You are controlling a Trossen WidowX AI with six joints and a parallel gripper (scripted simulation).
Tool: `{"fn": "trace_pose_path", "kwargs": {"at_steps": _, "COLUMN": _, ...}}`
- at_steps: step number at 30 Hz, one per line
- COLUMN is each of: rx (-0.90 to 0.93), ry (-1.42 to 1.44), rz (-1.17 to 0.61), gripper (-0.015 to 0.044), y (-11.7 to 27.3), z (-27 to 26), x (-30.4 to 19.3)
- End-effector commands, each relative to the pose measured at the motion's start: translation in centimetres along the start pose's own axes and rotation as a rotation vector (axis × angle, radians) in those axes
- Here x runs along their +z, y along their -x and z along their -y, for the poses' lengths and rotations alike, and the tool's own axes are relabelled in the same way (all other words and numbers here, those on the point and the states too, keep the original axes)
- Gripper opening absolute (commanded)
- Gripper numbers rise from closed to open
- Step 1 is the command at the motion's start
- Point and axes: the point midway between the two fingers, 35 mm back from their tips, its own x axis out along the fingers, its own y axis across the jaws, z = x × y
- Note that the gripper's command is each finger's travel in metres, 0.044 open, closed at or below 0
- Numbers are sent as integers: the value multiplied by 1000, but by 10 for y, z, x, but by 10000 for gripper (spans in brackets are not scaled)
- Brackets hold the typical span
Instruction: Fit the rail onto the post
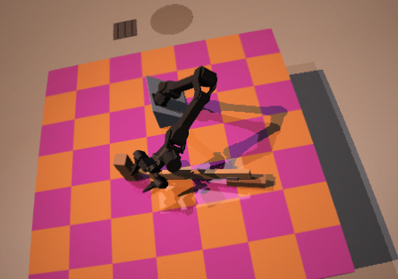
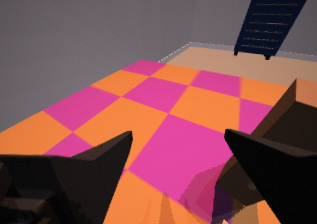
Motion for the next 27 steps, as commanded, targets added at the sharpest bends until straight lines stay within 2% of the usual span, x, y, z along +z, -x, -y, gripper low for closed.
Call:
{"fn": "trace_pose_path", "kwargs": {"at_steps": 1, "rx": 81, "ry": 795, "rz": -341, "gripper": 440, "y": -2, "z": 4, "x": -23}}
{"fn": "trace_pose_path", "kwargs": {"at_steps": 7, "rx": 213, "ry": 1110, "rz": -480, "gripper": 440, "y": 3, "z": 10, "x": -32}}
{"fn": "trace_pose_path", "kwargs": {"at_steps": 18, "rx": 636, "ry": 1596, "rz": -642, "gripper": 440, "y": 25, "z": 8, "x": -48}}
{"fn": "trace_pose_path", "kwargs": {"at_steps": 27, "rx": 1054, "ry": 1904, "rz": -617, "gripper": 440, "y": 49, "z": 10, "x": -57}}
